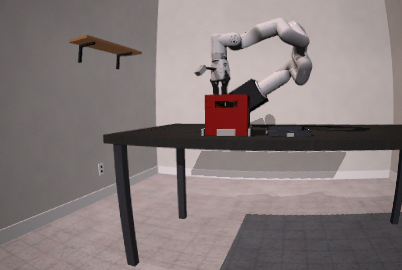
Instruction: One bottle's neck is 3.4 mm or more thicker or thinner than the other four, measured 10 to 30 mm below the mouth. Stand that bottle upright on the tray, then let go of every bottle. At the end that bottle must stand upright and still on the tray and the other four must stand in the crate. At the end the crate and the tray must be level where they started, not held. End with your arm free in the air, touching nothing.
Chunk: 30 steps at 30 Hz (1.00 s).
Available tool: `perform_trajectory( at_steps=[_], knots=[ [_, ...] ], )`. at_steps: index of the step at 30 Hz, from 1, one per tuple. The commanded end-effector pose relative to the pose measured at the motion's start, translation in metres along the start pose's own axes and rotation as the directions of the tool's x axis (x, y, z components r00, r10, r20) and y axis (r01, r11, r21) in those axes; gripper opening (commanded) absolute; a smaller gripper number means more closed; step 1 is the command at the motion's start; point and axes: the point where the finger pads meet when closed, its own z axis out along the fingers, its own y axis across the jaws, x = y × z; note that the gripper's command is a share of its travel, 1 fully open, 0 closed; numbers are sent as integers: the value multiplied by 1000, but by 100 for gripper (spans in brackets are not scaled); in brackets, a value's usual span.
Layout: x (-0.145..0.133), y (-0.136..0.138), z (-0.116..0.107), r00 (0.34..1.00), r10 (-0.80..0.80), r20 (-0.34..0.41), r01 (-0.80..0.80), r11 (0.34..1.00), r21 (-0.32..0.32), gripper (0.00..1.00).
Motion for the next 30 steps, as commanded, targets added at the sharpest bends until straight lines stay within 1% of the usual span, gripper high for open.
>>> perform_trajectory(
  at_steps=[1,30],
  knots=[
    [1,0,2,1000,-1,-3,1,1000,0,65],
    [1,0,30,1000,-1,-3,1,1000,0,65]
  ],
)
